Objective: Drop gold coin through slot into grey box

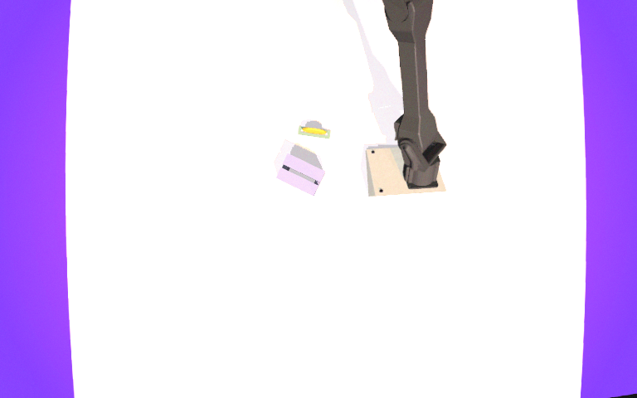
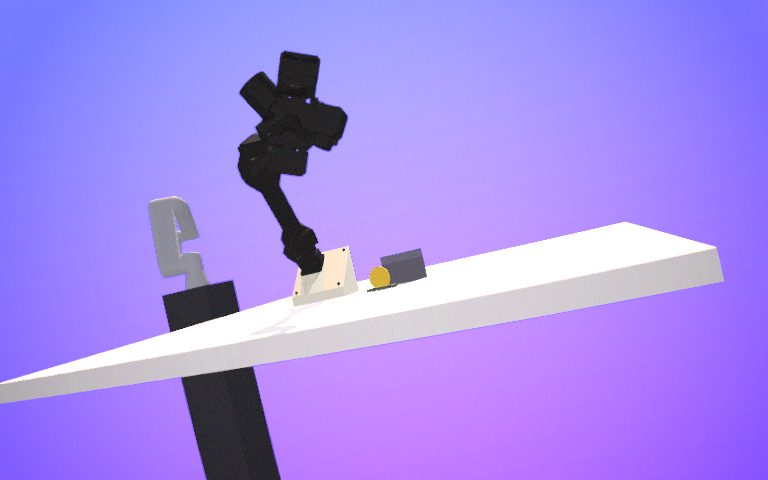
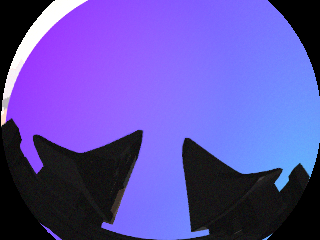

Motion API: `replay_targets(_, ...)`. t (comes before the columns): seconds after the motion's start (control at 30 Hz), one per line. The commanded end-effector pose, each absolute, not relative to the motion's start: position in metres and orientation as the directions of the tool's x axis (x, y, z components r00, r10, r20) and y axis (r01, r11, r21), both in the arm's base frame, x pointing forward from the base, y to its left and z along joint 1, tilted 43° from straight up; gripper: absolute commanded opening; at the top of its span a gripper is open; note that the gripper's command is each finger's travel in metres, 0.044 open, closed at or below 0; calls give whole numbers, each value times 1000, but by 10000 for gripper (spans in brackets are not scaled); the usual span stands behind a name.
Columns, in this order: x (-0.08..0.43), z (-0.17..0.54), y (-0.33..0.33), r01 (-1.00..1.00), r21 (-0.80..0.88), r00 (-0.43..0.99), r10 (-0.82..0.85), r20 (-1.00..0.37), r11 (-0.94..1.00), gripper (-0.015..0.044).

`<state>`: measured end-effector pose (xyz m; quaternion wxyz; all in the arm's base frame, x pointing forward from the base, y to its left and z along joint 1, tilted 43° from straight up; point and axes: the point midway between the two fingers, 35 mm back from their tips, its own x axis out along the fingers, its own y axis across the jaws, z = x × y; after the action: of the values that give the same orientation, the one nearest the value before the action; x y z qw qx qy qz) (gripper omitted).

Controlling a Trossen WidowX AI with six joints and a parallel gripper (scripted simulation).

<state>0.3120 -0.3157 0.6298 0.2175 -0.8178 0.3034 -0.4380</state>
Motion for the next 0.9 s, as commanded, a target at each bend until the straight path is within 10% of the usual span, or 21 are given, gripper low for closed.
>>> replay_targets(0.0, 358, 568, -304, -141, -841, 553, -746, 372, -523, 161)
replay_targets(0.4, 414, 437, -253, -54, -998, 679, -732, -62, 34, 161)
replay_targets(0.87, 411, 286, -161, -77, -799, 590, -618, -519, 597, 161)
